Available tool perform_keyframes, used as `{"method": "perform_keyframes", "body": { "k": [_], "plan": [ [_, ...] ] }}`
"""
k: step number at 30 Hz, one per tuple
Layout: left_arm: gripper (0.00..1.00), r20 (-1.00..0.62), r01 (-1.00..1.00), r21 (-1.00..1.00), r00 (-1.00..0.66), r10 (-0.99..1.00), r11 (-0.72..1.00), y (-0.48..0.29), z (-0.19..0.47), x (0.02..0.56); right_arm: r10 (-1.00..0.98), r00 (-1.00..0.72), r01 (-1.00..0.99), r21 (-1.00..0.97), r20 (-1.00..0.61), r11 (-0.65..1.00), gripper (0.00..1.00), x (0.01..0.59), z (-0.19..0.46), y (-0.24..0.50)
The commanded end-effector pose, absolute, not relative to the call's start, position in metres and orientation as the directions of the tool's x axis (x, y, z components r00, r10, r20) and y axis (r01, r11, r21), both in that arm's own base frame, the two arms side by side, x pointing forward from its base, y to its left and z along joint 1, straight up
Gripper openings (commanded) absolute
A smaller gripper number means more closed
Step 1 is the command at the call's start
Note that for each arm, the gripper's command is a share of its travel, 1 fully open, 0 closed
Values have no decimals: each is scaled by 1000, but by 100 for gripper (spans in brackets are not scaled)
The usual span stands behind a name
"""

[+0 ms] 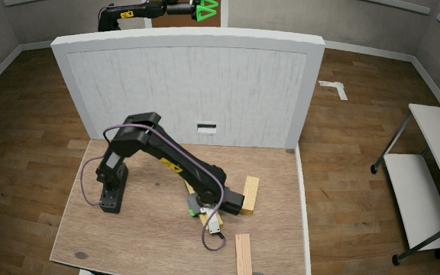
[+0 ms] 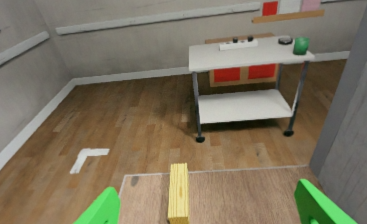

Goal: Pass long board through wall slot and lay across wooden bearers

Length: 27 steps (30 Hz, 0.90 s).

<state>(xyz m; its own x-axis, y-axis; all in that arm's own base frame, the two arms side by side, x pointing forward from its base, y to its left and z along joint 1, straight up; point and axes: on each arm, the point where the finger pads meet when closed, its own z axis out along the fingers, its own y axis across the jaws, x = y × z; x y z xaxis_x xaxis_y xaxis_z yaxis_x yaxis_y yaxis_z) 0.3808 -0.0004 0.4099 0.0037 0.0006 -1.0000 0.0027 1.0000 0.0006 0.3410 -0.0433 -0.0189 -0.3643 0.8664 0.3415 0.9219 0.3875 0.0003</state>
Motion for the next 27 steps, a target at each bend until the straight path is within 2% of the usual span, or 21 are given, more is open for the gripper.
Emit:
{"method": "perform_keyframes", "body": {
  "k": [1,15,16,27],
  "plan": [
    [100,-997,-5,-8,78,-7,1000,2,441,375,873,-386,921,83,298,379,0,367,-4,-46],
    [100,-997,-5,-8,78,-7,1000,2,441,375,870,-374,923,36,322,383,0,352,-11,-44],
    [100,-997,-5,-8,78,-7,1000,2,441,375,869,-368,925,33,330,379,0,352,6,-42],
    [100,-997,-5,-8,78,-7,1000,2,441,375,857,-379,919,31,348,394,0,346,31,-40]
  ]
}}
